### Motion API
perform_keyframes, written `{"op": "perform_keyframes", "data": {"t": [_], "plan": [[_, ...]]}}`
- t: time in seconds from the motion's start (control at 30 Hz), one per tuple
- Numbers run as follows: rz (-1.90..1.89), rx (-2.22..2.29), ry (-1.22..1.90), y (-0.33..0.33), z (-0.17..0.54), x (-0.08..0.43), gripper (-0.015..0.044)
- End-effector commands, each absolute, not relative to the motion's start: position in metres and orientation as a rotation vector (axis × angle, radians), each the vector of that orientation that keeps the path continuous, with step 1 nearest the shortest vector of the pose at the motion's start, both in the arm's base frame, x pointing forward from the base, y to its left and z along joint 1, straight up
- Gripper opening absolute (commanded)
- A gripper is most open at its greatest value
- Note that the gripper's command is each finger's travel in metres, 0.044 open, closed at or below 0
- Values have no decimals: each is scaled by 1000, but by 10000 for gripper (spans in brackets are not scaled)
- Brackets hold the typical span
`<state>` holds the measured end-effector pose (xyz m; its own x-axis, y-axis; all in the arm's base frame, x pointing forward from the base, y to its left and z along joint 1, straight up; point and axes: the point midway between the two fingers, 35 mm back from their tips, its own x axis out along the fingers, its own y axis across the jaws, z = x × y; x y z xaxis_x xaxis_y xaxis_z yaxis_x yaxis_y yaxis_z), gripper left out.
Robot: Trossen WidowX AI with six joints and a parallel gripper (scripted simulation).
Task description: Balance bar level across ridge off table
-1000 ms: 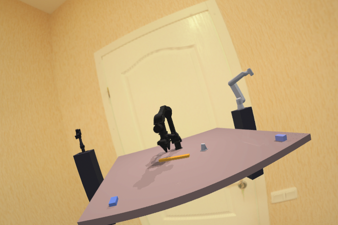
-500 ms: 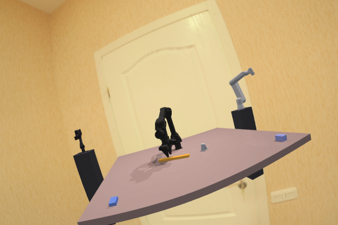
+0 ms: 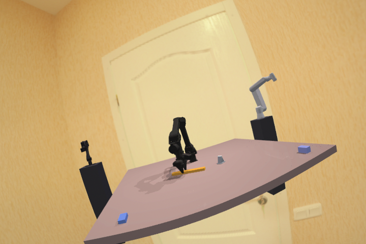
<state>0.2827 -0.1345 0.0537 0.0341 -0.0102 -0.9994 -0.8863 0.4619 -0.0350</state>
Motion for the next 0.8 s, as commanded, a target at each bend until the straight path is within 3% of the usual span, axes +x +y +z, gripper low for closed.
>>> {"op": "perform_keyframes", "data": {"t": [0.0, 0.5, 0.77], "plan": [[831, -869, 1382, -135, 48, 282, 315], [831, -869, 1382, -135, 48, 282, 315], [829, -863, 1378, -134, 49, 282, 125]]}}
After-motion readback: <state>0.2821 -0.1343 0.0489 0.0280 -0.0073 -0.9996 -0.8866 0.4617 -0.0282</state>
